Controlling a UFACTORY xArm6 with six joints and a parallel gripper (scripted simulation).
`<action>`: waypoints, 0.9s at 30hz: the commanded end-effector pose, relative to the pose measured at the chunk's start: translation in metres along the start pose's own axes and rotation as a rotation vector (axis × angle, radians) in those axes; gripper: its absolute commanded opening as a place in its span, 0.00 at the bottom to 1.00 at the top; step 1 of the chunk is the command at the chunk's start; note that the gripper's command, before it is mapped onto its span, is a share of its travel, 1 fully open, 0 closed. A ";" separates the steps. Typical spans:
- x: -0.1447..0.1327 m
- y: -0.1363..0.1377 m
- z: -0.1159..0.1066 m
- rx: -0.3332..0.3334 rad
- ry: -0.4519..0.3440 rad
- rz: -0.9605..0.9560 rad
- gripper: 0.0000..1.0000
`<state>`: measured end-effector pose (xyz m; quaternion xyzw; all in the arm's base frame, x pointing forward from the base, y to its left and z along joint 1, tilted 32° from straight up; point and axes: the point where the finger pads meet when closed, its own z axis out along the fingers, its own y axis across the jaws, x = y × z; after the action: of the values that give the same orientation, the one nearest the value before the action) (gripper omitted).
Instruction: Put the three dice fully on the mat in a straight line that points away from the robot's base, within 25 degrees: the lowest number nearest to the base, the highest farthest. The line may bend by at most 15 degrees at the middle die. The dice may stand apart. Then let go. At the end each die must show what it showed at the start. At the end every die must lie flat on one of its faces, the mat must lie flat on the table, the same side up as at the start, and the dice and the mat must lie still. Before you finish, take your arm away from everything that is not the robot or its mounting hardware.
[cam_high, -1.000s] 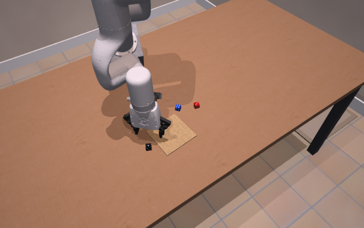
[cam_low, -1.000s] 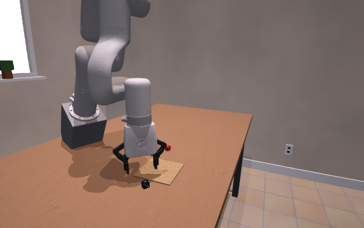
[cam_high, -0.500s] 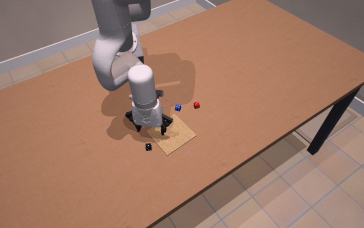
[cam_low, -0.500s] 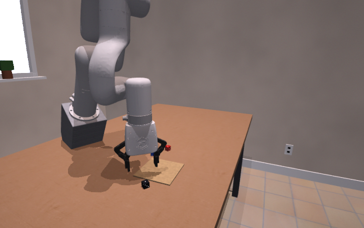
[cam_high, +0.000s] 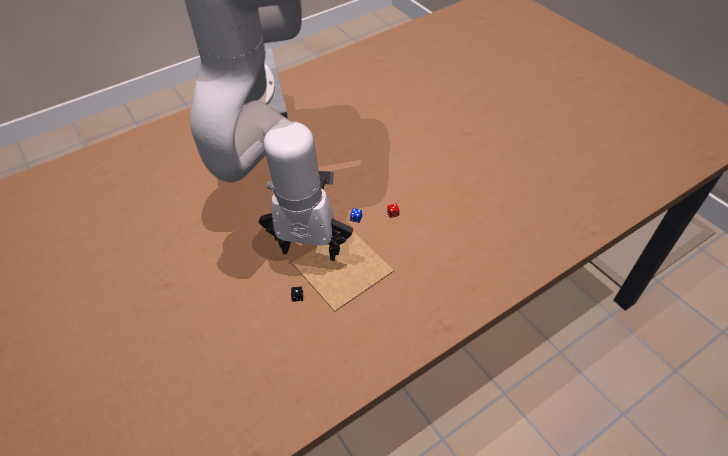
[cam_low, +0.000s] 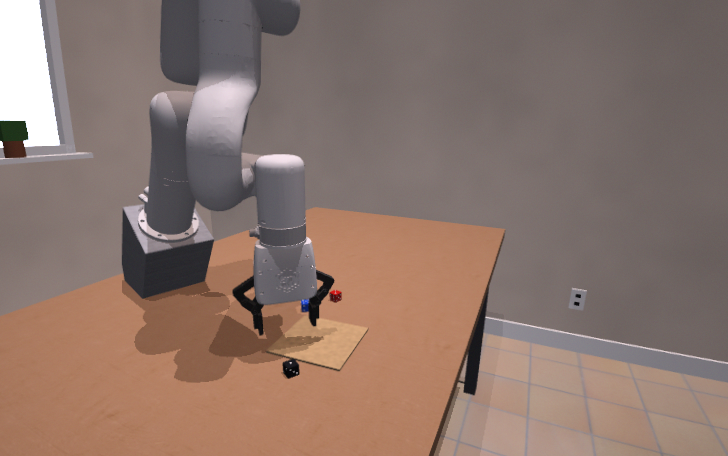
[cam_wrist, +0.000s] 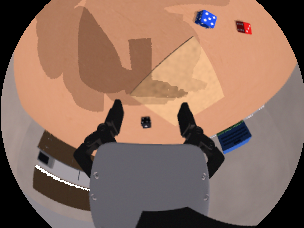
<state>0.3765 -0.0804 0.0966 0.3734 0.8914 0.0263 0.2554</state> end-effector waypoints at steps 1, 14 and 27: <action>0.013 0.005 0.000 0.007 -0.041 0.001 1.00; 0.073 0.025 0.003 0.007 -0.041 0.001 1.00; 0.138 0.047 0.006 0.007 -0.041 0.001 1.00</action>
<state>0.3334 0.0277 0.0509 0.3723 0.9065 0.0238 0.1978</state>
